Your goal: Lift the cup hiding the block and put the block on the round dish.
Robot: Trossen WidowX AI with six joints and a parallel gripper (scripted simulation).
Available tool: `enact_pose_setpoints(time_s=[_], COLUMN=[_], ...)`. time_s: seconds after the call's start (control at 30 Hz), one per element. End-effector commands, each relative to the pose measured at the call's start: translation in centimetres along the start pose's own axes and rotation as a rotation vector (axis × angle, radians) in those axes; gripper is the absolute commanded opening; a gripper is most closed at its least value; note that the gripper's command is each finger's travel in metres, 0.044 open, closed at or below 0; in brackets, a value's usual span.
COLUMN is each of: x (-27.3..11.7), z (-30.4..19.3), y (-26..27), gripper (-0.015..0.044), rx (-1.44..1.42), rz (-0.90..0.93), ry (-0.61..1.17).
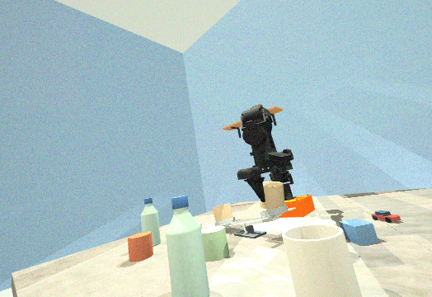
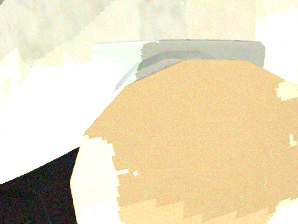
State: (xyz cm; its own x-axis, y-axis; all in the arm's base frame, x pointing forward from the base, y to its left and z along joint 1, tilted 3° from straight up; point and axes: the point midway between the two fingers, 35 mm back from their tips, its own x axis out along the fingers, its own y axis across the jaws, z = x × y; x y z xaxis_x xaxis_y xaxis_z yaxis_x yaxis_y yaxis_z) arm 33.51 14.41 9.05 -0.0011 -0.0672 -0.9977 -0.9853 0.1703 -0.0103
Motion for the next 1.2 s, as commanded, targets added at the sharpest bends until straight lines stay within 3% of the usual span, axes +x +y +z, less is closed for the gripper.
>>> enact_pose_setpoints(time_s=[0.0, 1.17], x=[-1.4, -5.9], z=[0.8, 0.3], y=[-0.3, 0.3], gripper=[0.0, 0.0], rx=[-0.004, -0.004], rz=[-0.026, -0.025], ry=[-0.037, -0.037])
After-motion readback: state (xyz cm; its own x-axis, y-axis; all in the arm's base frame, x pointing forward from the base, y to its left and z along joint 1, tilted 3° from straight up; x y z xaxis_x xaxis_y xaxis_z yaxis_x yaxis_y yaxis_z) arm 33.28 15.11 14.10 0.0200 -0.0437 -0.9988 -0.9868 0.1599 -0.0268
